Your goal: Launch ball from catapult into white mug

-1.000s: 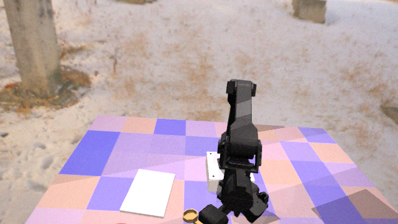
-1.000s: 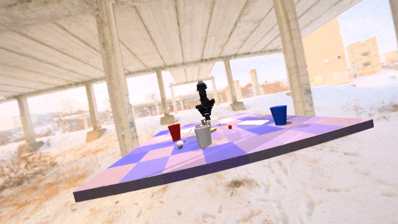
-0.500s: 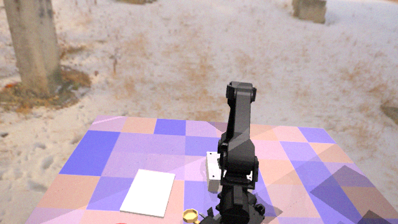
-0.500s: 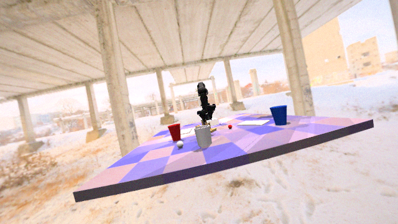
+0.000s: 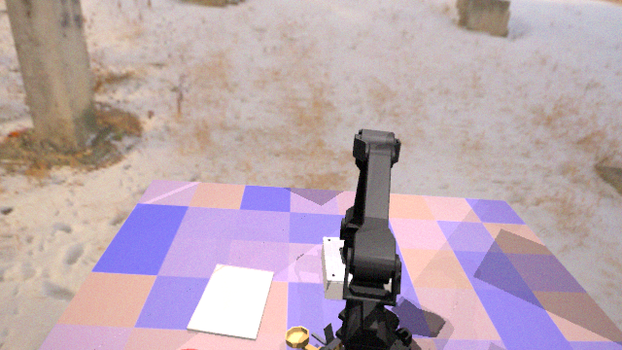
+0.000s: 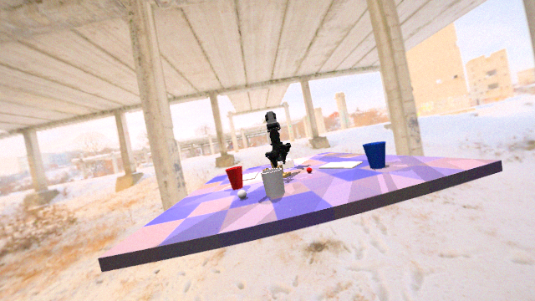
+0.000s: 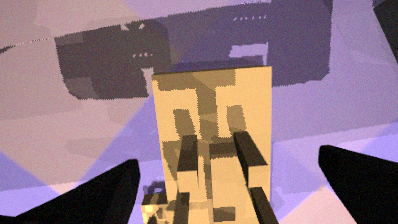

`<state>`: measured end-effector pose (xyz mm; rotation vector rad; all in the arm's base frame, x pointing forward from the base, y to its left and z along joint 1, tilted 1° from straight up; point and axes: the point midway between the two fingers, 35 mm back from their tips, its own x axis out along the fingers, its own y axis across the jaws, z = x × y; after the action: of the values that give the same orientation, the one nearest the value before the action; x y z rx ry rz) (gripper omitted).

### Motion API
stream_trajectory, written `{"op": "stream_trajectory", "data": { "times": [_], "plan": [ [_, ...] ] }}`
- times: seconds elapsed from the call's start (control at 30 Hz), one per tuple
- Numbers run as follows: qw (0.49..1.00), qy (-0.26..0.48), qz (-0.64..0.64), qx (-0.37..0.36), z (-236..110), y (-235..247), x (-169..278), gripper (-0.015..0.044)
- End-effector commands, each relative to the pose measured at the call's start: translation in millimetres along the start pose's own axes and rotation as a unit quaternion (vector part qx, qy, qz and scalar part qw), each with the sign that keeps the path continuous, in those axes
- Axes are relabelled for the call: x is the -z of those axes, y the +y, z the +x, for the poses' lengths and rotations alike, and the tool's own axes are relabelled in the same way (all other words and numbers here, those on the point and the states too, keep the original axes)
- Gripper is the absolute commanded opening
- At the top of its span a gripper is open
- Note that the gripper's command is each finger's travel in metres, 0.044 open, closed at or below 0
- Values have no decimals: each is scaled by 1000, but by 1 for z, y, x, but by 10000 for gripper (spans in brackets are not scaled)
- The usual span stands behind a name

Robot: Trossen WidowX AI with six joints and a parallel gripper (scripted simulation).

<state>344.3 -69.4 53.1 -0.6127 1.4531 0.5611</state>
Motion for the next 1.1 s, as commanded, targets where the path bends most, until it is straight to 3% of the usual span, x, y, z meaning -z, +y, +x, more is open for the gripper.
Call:
{"op": "stream_trajectory", "data": {
  "times": [0.0, 0.77, 1.07],
  "plan": [
    [1000, 4, 2, -5, 9, 2, 2, 440],
    [1000, 4, 2, -5, 39, 3, 3, 440],
    [1000, 1, 0, -2, 36, 2, 1, 204]
  ]
}}
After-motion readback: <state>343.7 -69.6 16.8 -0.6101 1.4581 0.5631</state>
